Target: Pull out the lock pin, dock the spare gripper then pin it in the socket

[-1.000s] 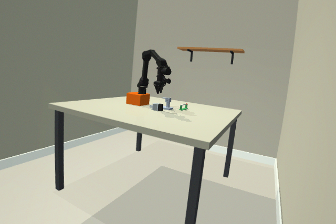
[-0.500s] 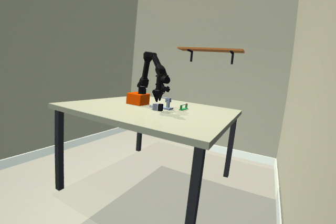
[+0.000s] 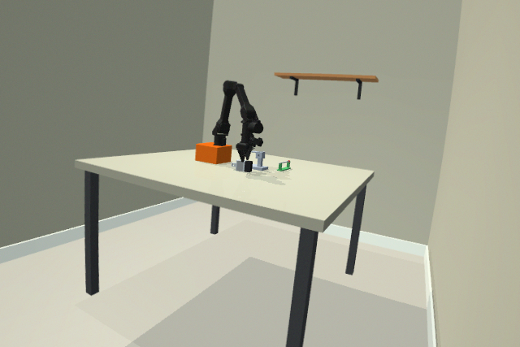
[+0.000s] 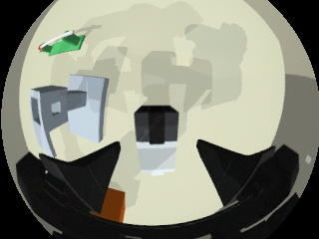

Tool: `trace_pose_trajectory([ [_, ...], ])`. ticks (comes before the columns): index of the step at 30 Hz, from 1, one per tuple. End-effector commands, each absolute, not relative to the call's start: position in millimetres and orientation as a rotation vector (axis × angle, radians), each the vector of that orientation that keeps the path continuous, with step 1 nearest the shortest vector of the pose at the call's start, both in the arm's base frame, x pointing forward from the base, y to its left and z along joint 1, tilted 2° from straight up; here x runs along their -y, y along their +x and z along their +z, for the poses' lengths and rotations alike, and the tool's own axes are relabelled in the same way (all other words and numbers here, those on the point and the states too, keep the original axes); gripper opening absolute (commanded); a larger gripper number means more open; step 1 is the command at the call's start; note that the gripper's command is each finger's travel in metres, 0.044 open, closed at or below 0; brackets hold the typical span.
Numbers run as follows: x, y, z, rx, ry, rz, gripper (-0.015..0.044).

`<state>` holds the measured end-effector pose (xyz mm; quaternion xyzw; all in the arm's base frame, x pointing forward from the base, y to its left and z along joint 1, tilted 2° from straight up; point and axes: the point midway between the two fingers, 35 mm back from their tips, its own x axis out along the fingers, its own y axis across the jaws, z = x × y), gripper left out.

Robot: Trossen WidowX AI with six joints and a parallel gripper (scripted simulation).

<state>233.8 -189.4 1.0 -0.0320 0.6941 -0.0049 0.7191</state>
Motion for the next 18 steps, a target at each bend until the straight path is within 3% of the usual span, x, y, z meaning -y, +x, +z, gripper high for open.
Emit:
trace_pose_trajectory([
  [1, 189, 232, -10, -1.545, -0.069, -0.008, 0.0440],
  [18, 189, 232, -38, -1.545, -0.069, -0.007, 0.0440],
])
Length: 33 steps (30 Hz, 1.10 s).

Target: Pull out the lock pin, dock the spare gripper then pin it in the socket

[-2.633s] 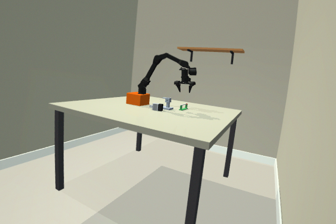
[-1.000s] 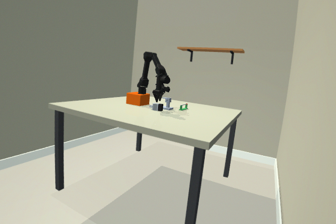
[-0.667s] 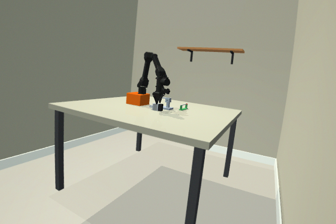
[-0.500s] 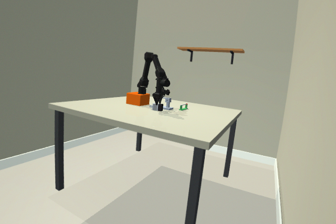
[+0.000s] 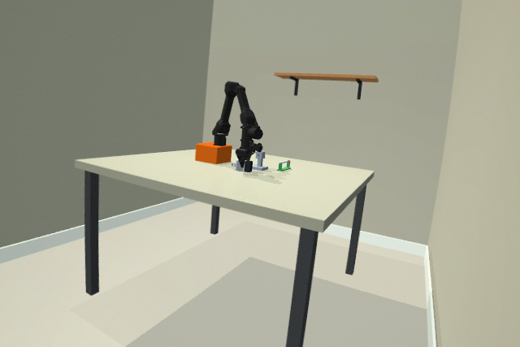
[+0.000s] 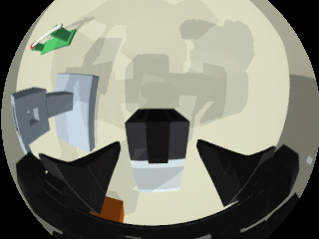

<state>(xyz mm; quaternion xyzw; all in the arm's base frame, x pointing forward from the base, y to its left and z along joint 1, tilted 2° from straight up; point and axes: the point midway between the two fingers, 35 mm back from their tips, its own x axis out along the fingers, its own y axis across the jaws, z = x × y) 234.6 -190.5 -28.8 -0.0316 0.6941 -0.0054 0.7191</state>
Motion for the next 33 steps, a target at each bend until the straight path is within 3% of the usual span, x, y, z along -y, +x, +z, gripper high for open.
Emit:
trace_pose_trajectory([
  [1, 189.2, 231.8, -39.2, -1.546, -0.069, -0.007, 0.0440],
  [11, 189.0, 231.5, -44.9, -1.546, -0.069, -0.007, 0.0440],
  [21, 189.0, 231.5, -44.9, -1.546, -0.069, -0.007, 0.0177],
  [28, 189.0, 231.5, -44.9, -1.546, -0.069, -0.007, 0.0131],
  [33, 189.1, 231.8, -38.3, -1.546, -0.069, -0.007, 0.0000],
])
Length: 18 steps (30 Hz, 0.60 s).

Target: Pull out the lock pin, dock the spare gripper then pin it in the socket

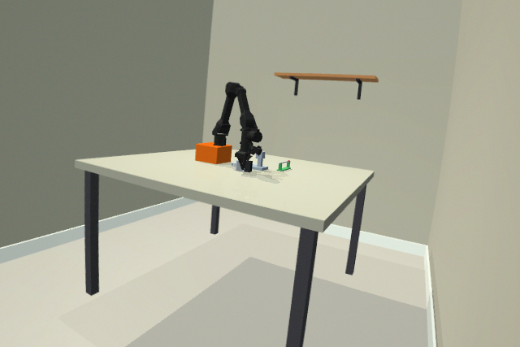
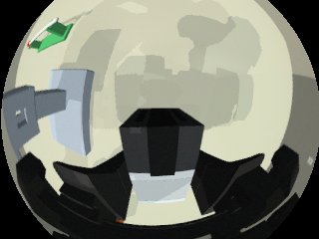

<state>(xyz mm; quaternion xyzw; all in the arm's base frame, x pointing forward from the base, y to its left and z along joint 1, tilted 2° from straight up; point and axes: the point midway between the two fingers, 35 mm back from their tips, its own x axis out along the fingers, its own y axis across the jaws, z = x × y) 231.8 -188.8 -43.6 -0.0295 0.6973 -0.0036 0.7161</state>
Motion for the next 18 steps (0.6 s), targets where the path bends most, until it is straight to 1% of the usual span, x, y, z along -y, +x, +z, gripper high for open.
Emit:
trace_pose_trajectory([
  [1, 189, 232, -35, -1.545, -0.069, -0.007, 0.0000],
  [11, 187, 231, 5, -1.545, -0.069, -0.008, 0.0000],
  [18, 187, 230, -1, -1.542, -0.018, -0.054, 0.0000],
])
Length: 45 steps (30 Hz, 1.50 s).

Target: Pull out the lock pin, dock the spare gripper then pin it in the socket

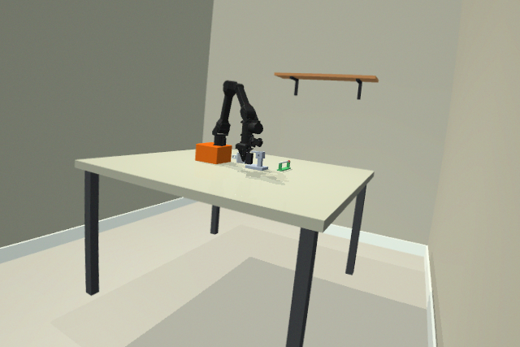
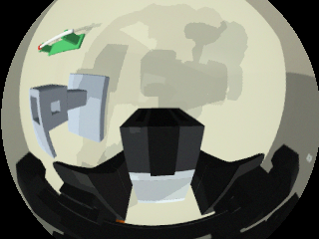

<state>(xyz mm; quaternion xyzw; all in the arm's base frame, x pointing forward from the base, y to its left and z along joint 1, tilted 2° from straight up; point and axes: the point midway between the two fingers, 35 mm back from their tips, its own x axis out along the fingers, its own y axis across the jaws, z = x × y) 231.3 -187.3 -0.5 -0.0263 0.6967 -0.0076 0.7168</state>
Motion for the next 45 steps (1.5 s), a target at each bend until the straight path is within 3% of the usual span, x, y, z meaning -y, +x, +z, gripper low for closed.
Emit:
trace_pose_trajectory([
  [1, 187, 230, -1, -1.541, 0.002, -0.074, 0.0000],
  [45, 185, 220, 1, -1.327, 0.875, -0.916, 0.0000],
])
